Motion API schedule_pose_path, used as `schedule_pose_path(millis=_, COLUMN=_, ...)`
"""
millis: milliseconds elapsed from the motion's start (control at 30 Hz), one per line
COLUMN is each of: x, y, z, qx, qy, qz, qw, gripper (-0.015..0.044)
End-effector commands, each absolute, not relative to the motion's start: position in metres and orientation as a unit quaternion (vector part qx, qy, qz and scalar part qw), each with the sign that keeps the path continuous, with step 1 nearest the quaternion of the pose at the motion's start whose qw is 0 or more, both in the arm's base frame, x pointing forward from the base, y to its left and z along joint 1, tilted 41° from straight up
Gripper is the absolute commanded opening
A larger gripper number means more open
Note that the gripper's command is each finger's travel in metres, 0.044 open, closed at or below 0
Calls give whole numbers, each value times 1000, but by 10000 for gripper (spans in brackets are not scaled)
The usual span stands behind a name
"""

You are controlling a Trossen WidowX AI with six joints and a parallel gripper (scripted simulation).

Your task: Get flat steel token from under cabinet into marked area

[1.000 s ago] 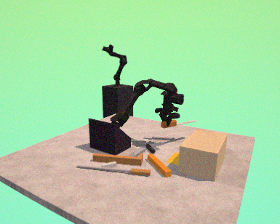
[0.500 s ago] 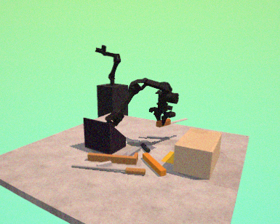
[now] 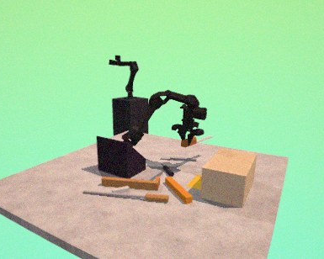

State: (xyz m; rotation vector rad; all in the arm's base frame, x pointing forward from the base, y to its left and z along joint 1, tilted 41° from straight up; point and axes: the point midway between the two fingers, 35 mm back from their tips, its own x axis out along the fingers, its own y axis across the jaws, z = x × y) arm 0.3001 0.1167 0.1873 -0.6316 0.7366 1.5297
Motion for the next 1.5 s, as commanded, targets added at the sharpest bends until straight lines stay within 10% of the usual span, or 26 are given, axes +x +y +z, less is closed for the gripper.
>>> schedule_pose_path(millis=0, x=300, y=116, z=189, qx=-281, qy=305, qz=670, qw=616, gripper=0)
schedule_pose_path(millis=1467, x=300, y=115, z=188, qx=-382, qy=186, qz=712, qw=559, gripper=0)
